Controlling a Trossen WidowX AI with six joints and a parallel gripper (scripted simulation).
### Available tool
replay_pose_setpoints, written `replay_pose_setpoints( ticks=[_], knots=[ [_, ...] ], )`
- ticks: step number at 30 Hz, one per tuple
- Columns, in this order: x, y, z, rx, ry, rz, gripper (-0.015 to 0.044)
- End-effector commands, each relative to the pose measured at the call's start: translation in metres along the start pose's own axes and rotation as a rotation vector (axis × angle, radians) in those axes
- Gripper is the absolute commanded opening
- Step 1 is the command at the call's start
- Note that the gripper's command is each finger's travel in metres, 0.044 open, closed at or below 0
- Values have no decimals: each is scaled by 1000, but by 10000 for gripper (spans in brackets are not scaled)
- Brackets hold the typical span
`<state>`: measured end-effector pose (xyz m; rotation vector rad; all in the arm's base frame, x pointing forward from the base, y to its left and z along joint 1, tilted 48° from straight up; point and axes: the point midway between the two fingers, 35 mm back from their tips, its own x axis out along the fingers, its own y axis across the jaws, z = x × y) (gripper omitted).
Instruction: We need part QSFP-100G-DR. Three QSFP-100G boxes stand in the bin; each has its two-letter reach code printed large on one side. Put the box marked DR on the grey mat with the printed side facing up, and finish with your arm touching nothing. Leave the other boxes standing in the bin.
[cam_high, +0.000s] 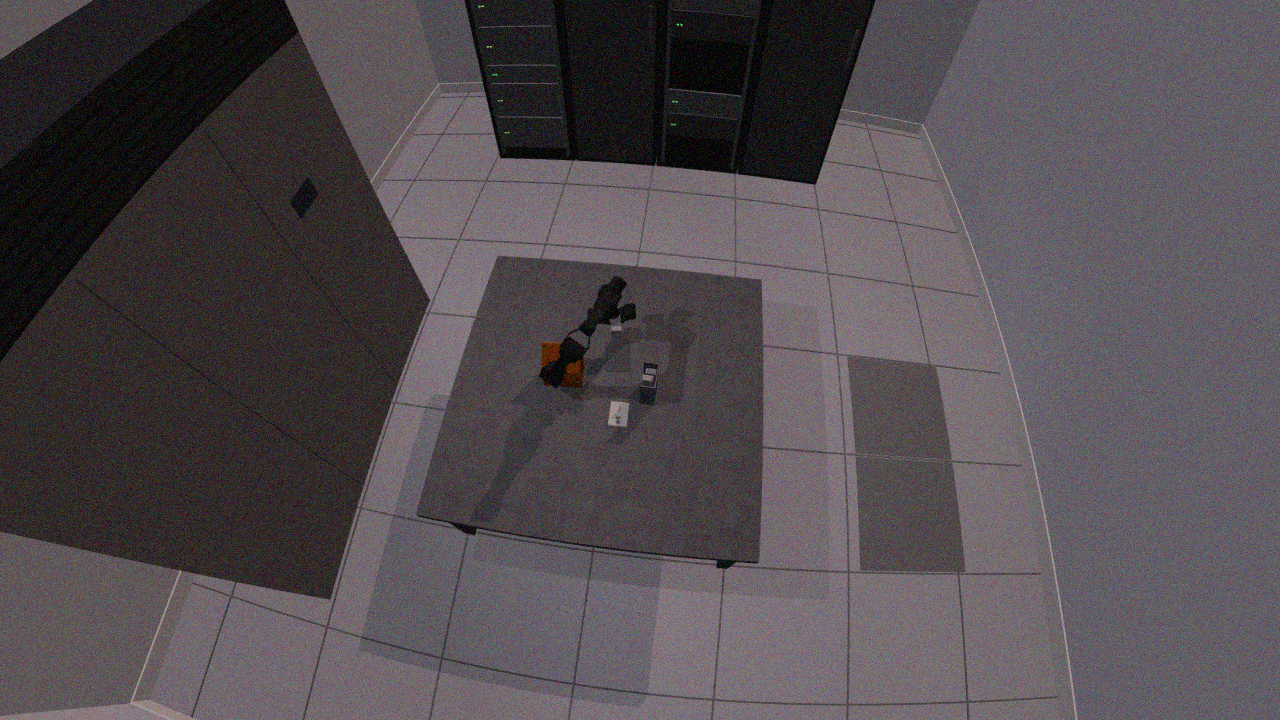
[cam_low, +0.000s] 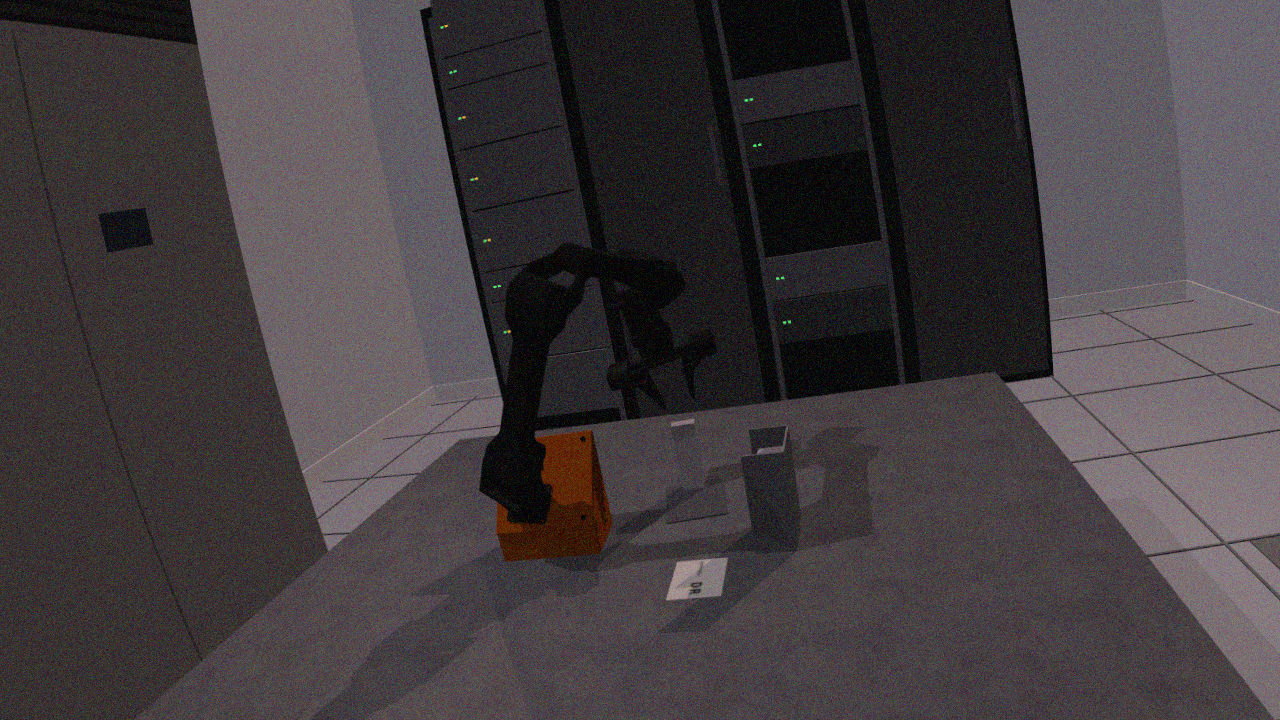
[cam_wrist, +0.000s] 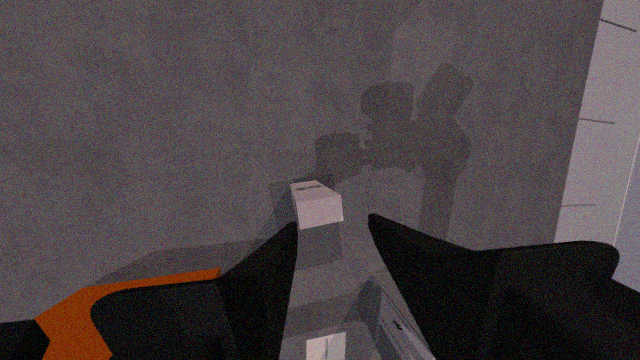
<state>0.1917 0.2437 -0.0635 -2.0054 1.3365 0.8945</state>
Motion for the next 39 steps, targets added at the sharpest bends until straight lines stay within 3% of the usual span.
replay_pose_setpoints(
  ticks=[1,7,16,35,39],
  knots=[
    [2,0,-1,0,6,9,240],
    [2,0,-1,0,6,9,240],
    [4,-2,9,-5,41,64,4],
    [11,-5,29,-12,130,188,0],
    [48,1,25,-11,131,188,0]
  ],
)
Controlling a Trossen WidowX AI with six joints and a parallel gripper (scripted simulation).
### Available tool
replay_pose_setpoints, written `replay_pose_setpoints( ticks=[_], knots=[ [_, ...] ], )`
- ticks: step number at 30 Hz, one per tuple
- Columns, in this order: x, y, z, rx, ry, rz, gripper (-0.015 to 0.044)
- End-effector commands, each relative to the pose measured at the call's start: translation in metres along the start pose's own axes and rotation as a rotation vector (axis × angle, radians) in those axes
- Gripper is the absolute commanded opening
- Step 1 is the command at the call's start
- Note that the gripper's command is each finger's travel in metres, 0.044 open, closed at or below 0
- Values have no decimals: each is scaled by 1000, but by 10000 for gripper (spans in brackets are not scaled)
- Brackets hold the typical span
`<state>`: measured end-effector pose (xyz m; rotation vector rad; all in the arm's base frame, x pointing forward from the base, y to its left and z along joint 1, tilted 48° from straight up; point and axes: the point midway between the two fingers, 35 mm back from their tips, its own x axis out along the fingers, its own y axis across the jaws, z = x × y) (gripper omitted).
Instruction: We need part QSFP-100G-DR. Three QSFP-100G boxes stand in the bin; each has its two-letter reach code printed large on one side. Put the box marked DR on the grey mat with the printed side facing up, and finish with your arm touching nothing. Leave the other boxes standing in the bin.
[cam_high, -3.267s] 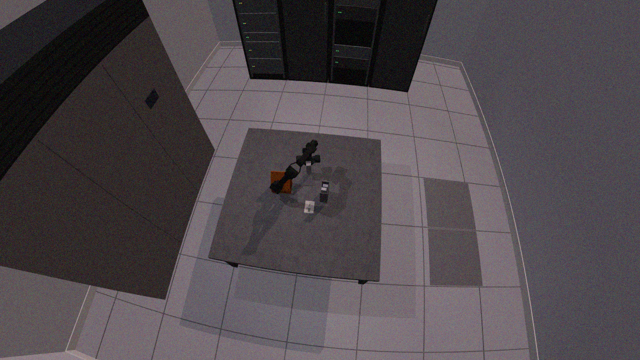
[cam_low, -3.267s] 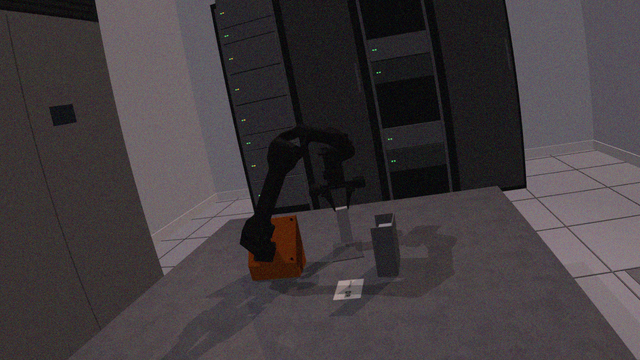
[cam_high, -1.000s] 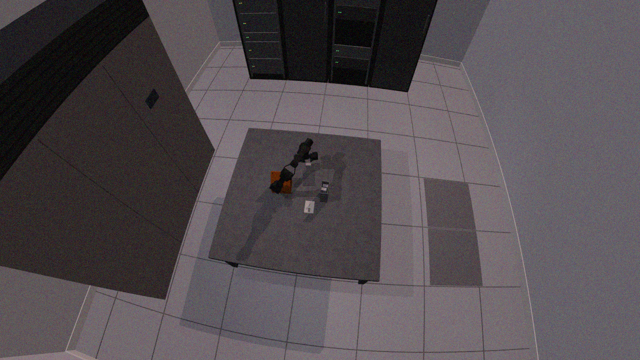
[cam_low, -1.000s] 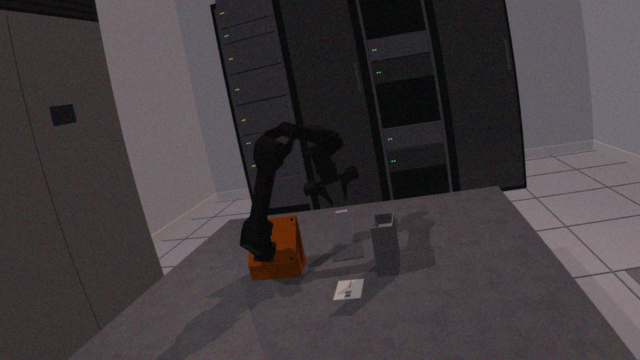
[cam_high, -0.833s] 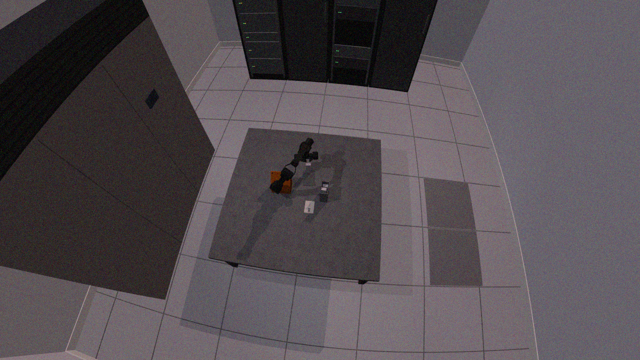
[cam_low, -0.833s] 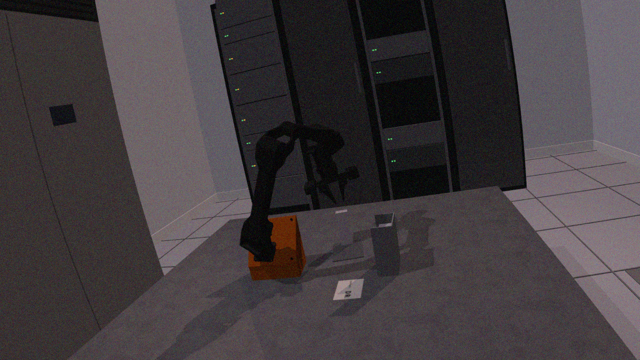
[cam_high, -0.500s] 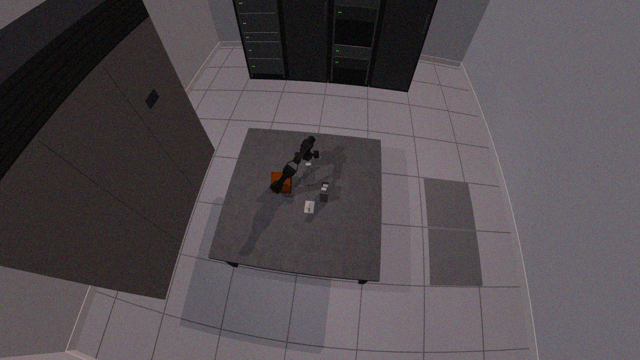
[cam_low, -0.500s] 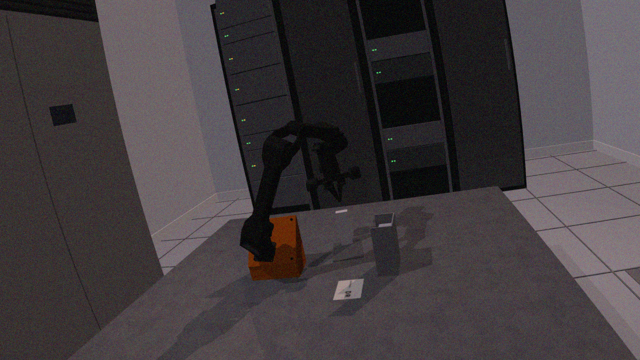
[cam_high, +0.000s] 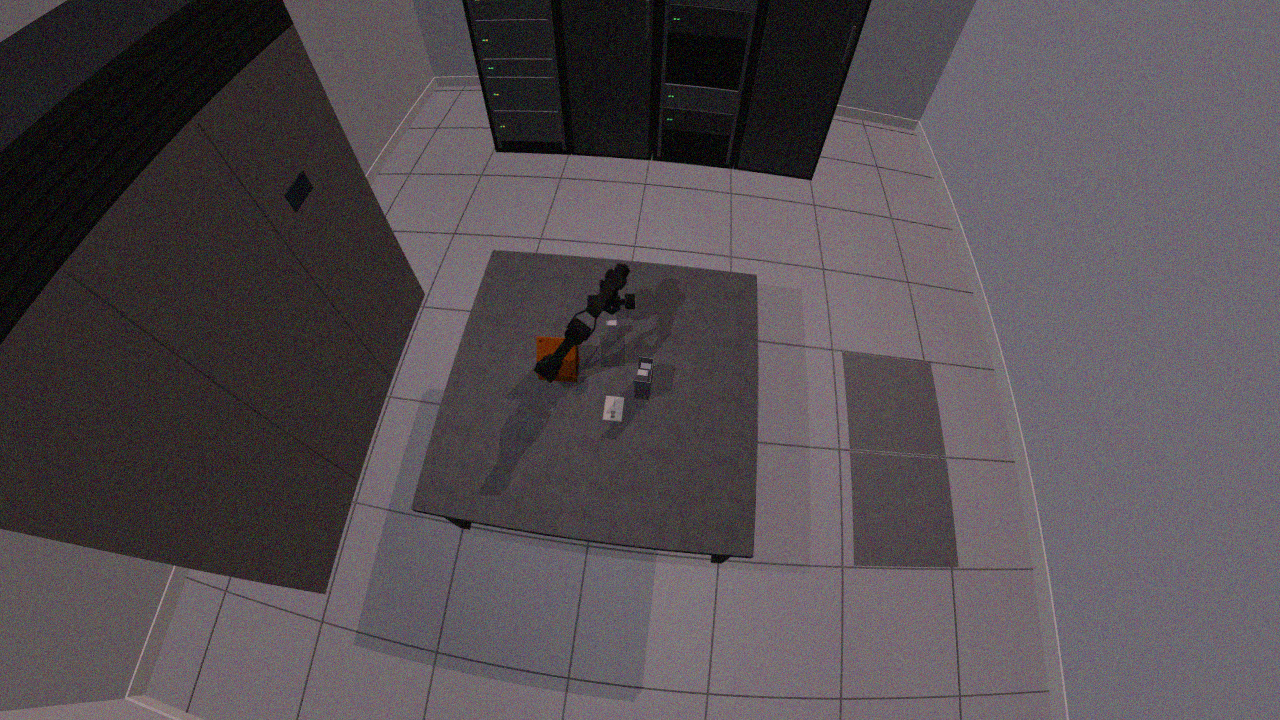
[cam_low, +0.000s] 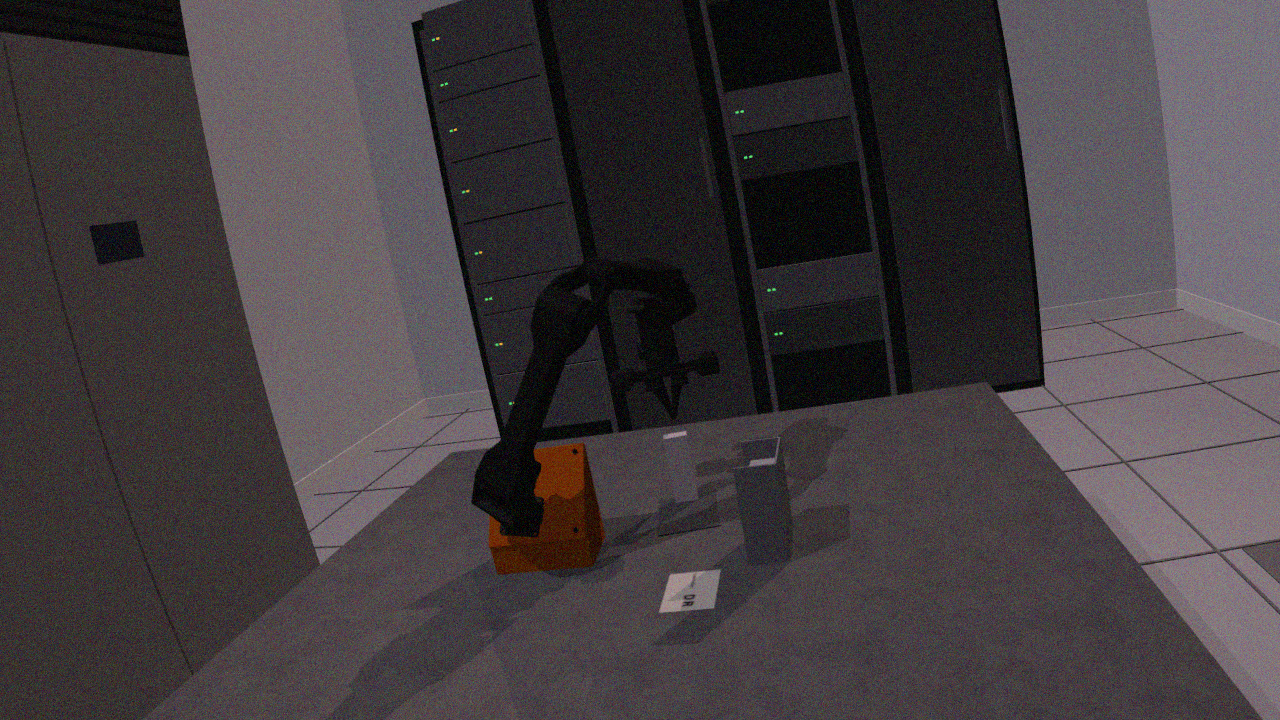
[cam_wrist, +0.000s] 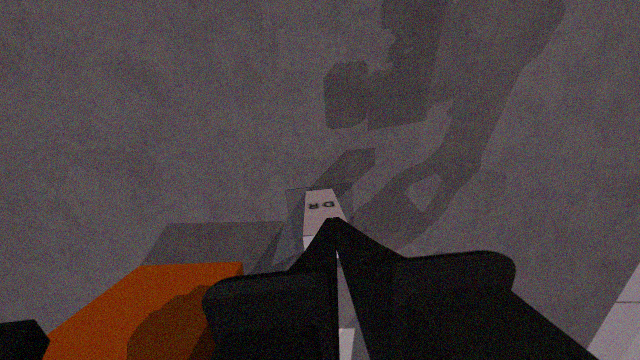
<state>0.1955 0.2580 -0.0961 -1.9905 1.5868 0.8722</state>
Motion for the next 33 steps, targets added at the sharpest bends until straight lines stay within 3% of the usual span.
replay_pose_setpoints(
  ticks=[1,25,33],
  knots=[
    [43,2,-2,-7,22,17,0],
    [51,3,-5,-2,17,15,0],
    [-2,8,-39,3,-106,-182,0]
  ],
)
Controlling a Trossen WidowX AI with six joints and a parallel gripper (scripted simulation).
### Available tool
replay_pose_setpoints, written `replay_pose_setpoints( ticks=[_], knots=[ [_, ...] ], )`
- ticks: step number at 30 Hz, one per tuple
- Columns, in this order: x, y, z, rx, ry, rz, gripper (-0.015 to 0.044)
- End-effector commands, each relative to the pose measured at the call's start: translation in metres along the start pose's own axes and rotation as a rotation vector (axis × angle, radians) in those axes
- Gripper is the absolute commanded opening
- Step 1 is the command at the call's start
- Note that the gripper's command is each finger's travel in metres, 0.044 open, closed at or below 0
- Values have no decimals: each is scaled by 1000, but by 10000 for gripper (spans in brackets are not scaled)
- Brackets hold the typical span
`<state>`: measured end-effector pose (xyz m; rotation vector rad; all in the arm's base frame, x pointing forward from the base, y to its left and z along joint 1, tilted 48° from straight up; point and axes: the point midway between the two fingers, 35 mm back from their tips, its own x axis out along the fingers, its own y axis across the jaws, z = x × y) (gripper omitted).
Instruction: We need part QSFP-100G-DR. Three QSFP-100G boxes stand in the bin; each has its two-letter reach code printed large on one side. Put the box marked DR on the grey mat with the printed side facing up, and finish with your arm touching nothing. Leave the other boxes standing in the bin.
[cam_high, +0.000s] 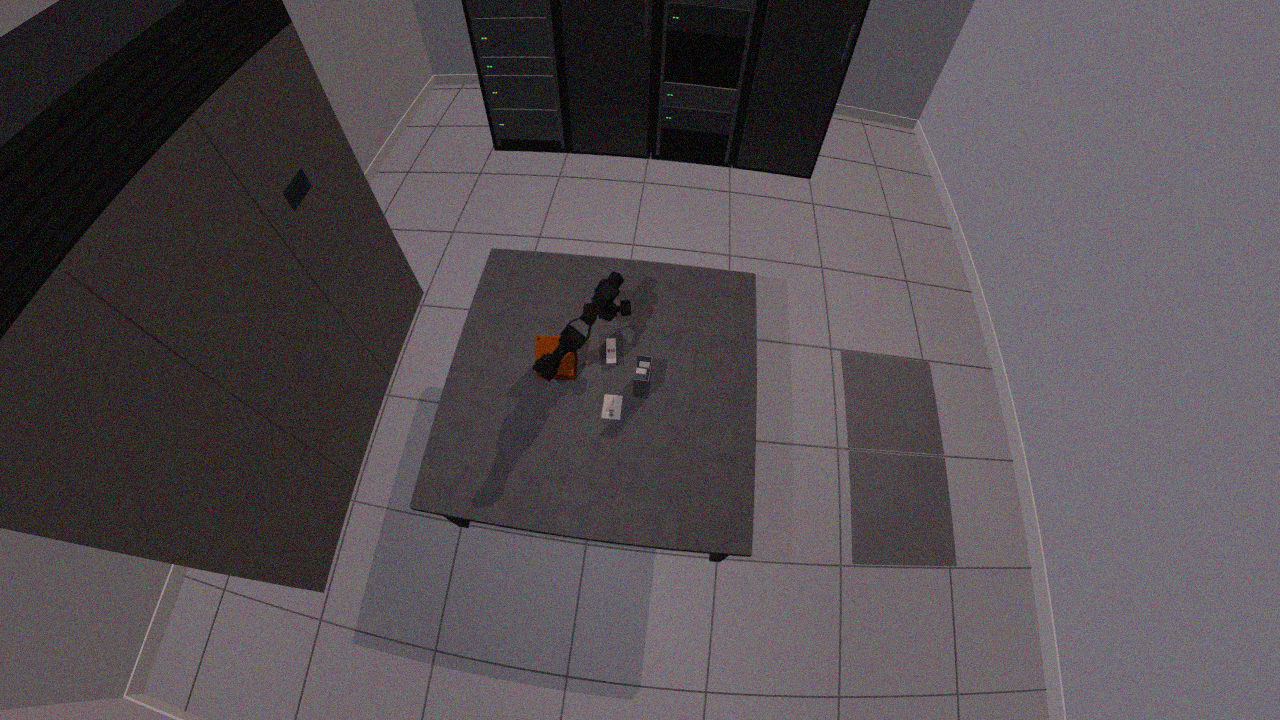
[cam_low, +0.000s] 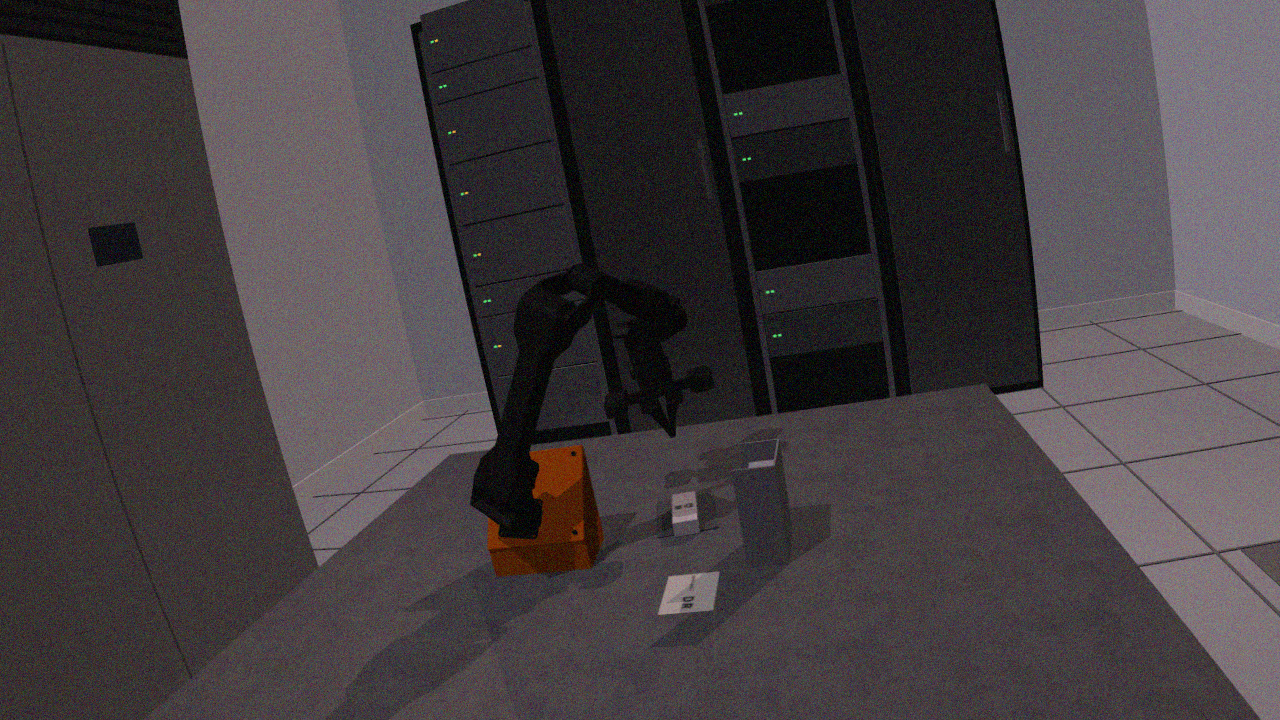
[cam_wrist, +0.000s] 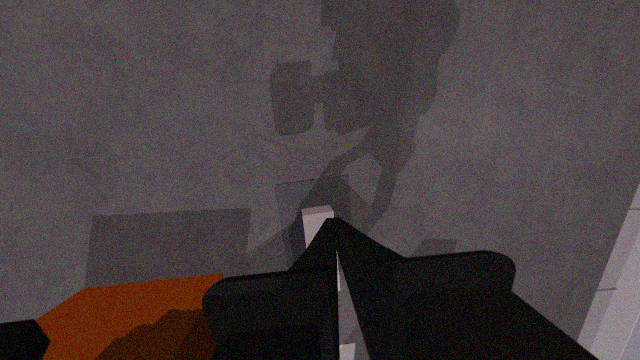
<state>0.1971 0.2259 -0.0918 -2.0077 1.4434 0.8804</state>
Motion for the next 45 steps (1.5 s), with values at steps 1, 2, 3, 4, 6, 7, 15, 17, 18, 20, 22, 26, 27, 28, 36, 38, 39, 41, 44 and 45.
replay_pose_setpoints(
  ticks=[1,2,3,4,6,7,15,17,18,20,22,26,27,28,36,38,39,41,44,45],
  knots=[
    [-25,0,-15,3,-58,-95,0],
    [-26,0,-16,3,-60,-99,0],
    [-26,0,-16,3,-60,-99,0],
    [-26,0,-16,3,-60,-99,0],
    [-26,0,-16,3,-60,-99,0],
    [-28,-3,-11,14,-67,-92,0],
    [-28,-3,-11,14,-67,-92,0],
    [-28,-3,-11,14,-67,-92,0],
    [-28,-3,-11,14,-67,-92,0],
    [-28,-3,-11,14,-67,-92,0],
    [-28,-3,-11,14,-67,-92,0],
    [-28,-3,-11,14,-67,-92,0],
    [-29,-3,-11,14,-67,-92,26],
    [-30,-3,-11,14,-67,-92,53],
    [-58,-8,-7,13,-68,-92,263],
    [-65,-9,-7,13,-68,-92,315],
    [-68,-9,-6,13,-69,-92,341],
    [-76,-10,-6,13,-69,-92,394],
    [-86,-10,-6,12,-69,-92,440],
    [-90,-10,-6,12,-69,-92,440]
  ],
)
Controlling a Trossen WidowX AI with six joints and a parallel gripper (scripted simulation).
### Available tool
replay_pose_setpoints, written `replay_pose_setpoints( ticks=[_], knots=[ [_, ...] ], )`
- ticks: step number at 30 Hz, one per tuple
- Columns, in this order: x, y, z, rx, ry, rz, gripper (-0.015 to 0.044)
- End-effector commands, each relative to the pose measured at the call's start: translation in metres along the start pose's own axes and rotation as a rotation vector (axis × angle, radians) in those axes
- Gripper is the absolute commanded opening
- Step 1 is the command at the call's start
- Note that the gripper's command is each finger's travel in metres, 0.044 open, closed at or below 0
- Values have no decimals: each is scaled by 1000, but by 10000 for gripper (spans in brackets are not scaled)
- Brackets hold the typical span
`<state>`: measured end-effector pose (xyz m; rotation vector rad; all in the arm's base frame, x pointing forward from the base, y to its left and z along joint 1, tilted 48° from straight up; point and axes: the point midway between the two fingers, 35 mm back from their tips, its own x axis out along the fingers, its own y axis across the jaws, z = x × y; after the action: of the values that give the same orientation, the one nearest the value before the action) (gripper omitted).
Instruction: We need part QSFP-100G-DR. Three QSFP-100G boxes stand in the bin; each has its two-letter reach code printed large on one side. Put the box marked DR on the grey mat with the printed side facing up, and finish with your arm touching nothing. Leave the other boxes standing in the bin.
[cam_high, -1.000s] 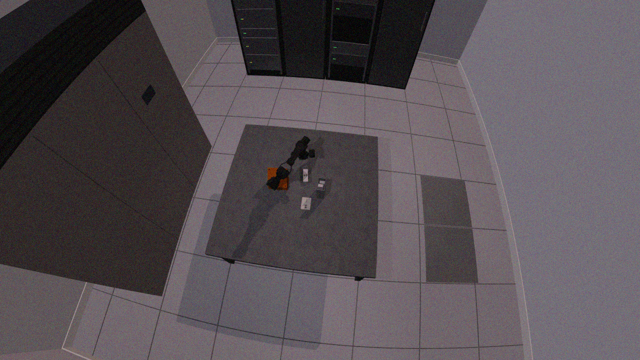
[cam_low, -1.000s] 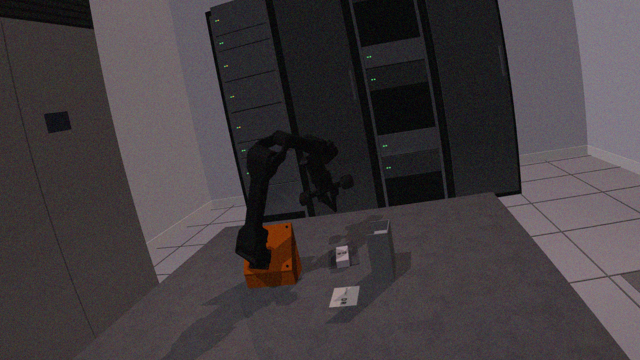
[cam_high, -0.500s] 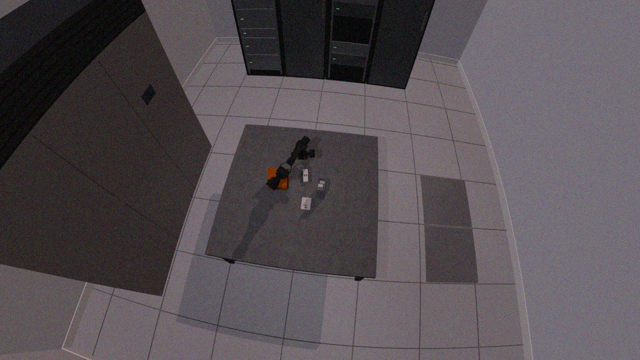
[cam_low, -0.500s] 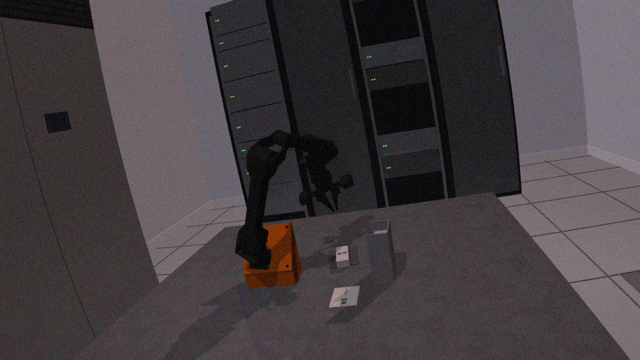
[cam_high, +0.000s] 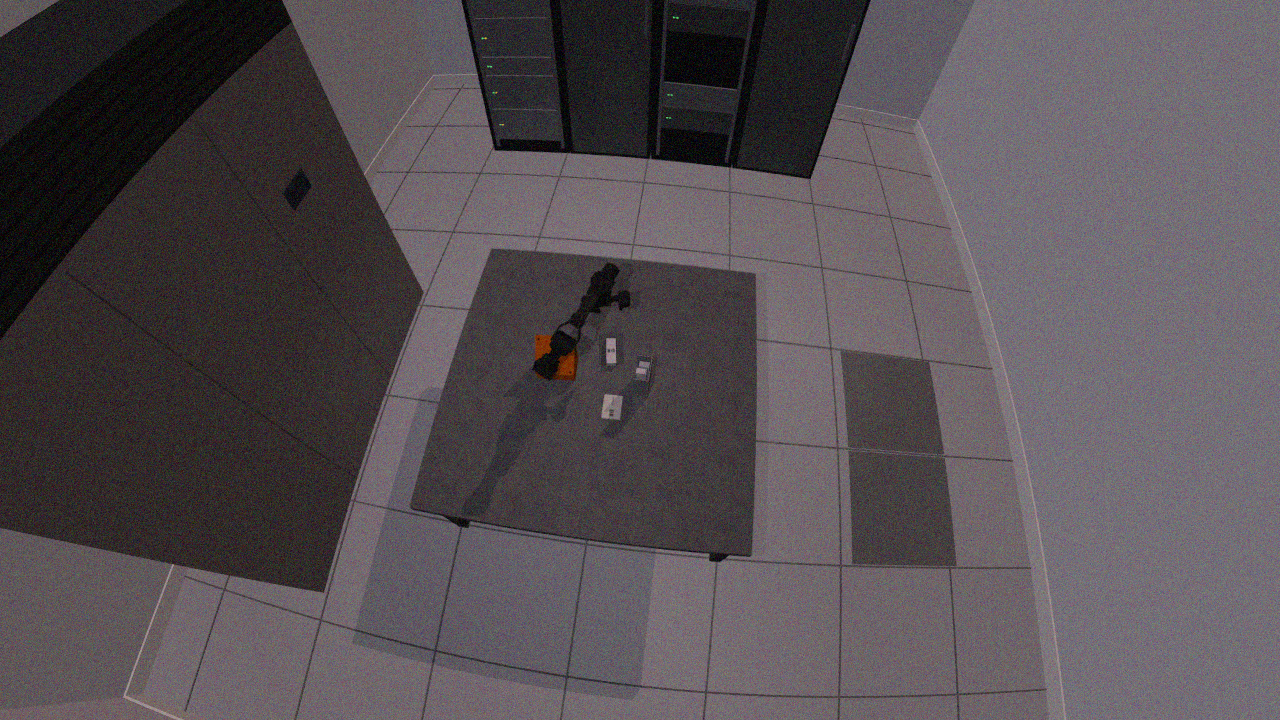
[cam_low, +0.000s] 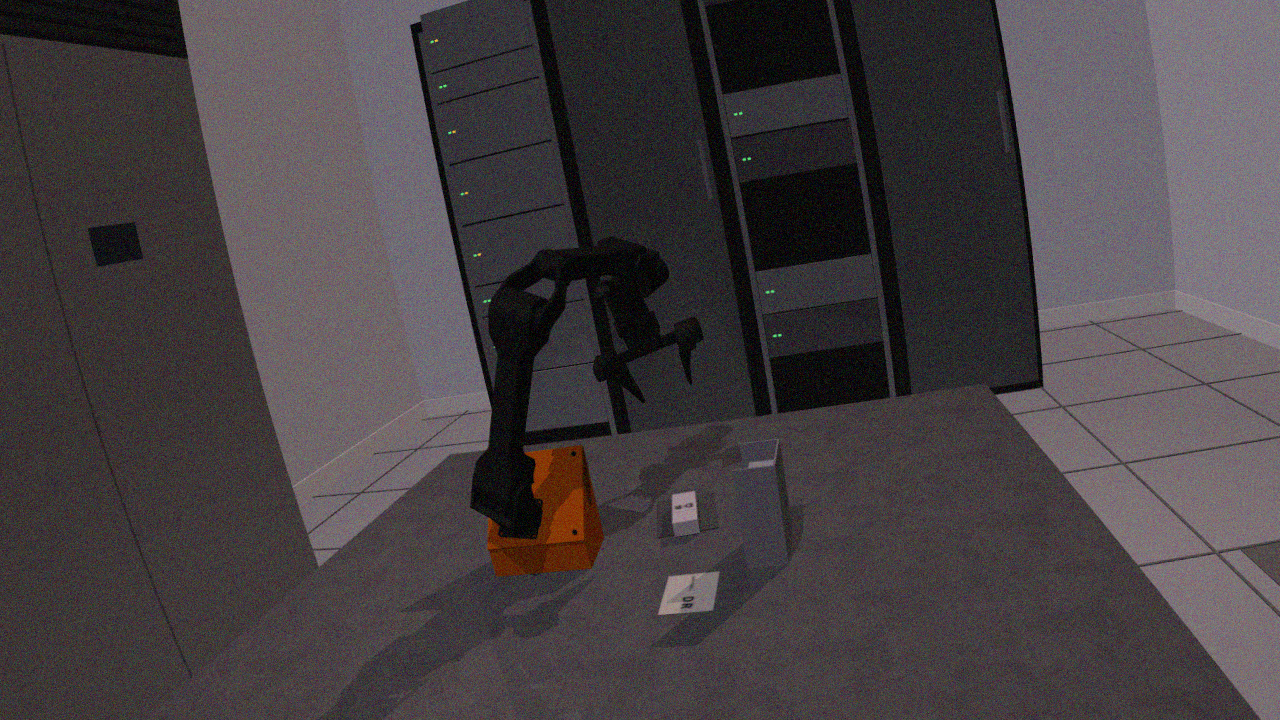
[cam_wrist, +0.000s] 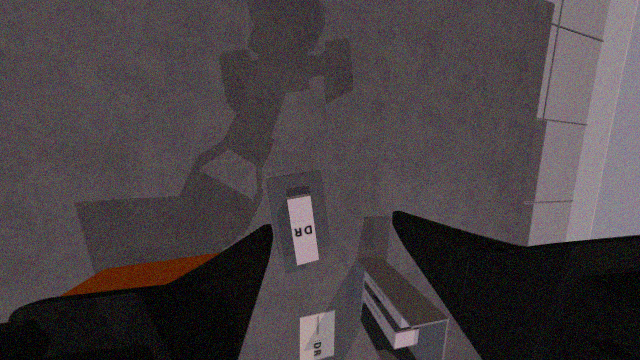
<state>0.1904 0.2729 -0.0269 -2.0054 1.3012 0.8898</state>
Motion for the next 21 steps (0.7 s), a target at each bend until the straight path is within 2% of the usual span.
replay_pose_setpoints(
  ticks=[1,8,21],
  knots=[
    [-14,-2,3,5,-3,5,440],
    [-36,-4,3,4,-2,5,440],
    [-37,-4,3,4,-2,5,440]
  ],
)
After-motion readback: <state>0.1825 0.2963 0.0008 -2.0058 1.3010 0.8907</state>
